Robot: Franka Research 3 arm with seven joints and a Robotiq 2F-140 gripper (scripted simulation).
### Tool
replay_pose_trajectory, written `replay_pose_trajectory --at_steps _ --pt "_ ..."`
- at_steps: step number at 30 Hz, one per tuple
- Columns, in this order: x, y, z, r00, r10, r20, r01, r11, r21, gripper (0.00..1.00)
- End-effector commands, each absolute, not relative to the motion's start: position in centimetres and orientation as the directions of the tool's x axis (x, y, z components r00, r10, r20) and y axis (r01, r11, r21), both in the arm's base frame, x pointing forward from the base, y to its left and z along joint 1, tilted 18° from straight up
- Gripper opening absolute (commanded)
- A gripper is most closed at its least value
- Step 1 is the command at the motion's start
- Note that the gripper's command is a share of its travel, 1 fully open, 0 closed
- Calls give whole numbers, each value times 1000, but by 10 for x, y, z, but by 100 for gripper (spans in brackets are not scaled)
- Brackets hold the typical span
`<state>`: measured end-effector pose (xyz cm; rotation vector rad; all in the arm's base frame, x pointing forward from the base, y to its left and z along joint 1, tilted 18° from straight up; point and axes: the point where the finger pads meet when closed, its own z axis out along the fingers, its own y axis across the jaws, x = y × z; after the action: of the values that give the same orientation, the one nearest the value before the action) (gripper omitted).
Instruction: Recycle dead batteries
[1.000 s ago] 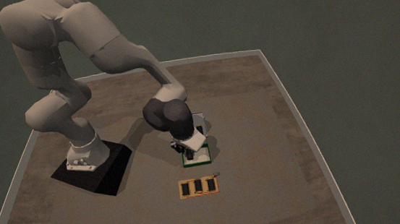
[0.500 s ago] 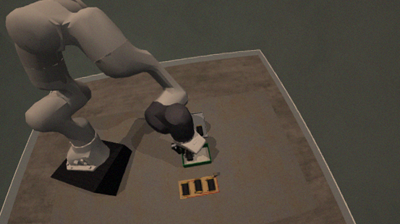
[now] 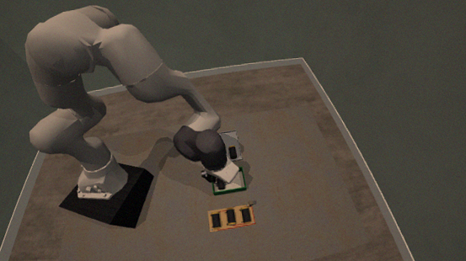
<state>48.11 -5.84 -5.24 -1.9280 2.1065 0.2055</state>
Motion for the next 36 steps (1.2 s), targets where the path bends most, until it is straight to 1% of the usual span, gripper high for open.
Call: replay_pose_trajectory --at_steps 1,11,12,36 --pt "487 -62 -52 -62 -956 -287 -990 95 -100 16" --pt "487 -62 -52 -62 -956 -287 -990 95 -100 16" --pt "487 -62 -52 -62 -956 -287 -990 95 -100 29" --pt "487 -62 -50 -62 -956 -287 -990 95 -100 29"
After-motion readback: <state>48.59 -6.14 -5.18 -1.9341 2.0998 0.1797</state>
